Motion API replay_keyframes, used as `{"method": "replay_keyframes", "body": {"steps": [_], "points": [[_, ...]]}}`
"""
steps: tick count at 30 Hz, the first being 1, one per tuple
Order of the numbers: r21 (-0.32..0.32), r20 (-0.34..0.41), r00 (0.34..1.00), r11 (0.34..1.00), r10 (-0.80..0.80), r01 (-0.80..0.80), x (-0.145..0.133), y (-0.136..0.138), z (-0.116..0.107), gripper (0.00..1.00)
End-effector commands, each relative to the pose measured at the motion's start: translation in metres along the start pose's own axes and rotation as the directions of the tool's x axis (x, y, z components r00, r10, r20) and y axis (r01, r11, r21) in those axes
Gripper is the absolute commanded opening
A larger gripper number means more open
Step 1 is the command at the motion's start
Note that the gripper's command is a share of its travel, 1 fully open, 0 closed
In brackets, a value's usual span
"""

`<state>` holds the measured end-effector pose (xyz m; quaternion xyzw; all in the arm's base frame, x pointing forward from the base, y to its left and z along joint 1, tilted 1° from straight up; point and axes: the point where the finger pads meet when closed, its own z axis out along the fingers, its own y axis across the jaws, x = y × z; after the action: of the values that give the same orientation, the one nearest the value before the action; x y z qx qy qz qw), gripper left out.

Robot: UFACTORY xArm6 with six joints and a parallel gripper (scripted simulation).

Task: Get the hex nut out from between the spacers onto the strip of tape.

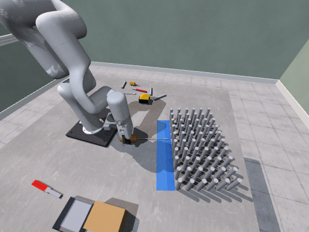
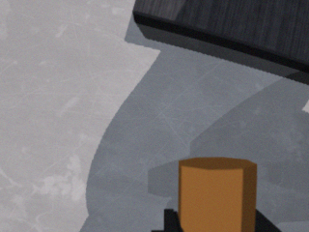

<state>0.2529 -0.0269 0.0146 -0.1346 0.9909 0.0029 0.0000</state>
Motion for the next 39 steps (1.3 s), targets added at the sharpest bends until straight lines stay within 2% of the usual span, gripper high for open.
{"method": "replay_keyframes", "body": {"steps": [1, 19, 39], "points": [[0.001, 0.003, 1.000, 1.000, 0.000, 0.000, -0.001, 0.000, -0.001, 0.00], [0.001, 0.003, 1.000, 1.000, 0.000, 0.000, -0.021, 0.000, -0.001, 0.00], [0.001, 0.003, 1.000, 1.000, 0.000, 0.000, -0.083, 0.000, -0.001, 0.00]]}}
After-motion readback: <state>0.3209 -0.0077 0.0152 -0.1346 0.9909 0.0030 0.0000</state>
